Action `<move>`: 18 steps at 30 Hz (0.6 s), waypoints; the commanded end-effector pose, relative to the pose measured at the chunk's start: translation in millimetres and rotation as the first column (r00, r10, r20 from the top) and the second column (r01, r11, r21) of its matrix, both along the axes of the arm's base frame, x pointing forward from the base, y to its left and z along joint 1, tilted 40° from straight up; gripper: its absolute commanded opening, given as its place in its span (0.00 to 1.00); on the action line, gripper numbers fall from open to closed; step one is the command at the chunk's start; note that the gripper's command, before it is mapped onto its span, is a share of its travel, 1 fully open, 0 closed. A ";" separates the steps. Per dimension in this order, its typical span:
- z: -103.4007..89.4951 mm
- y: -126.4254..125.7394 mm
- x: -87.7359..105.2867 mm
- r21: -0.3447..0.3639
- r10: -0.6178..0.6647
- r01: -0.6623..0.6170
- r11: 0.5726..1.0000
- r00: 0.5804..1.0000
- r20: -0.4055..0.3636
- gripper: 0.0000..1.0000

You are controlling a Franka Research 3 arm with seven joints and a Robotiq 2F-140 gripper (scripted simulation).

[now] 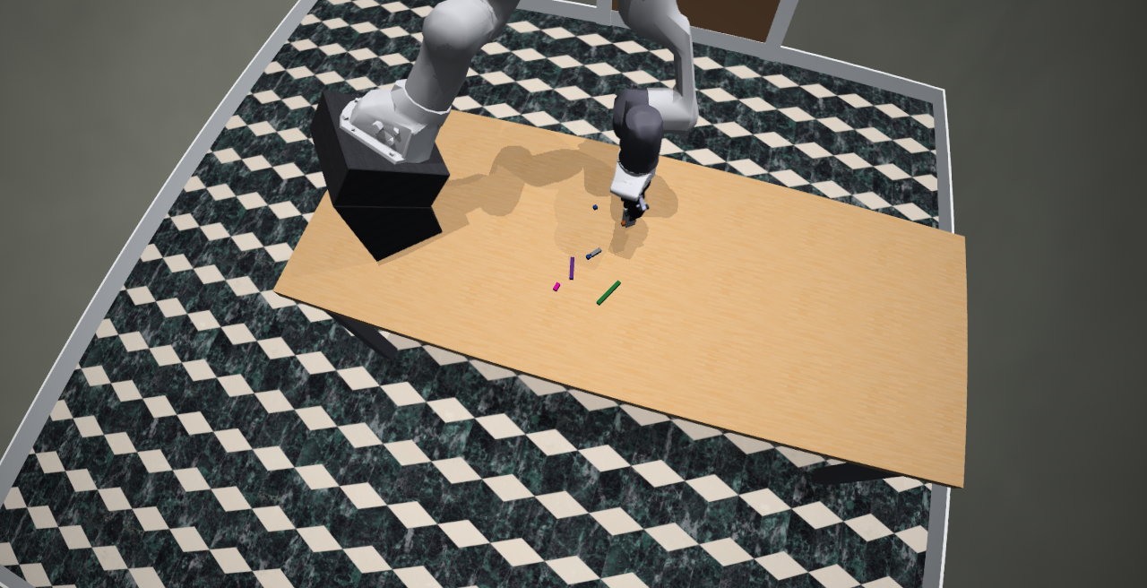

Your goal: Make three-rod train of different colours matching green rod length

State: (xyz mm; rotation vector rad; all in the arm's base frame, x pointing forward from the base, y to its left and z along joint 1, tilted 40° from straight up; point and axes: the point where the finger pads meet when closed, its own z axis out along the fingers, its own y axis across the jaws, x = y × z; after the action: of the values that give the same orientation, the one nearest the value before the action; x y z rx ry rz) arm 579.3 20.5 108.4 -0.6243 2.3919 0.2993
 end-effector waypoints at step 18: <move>66.5 -31.4 -44.1 0.010 -0.009 0.010 1.000 1.000 -0.006 0.03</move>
State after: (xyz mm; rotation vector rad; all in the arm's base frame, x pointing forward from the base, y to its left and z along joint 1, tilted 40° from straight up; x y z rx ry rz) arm 540.3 -15.1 176.6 -0.6577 2.3619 0.2581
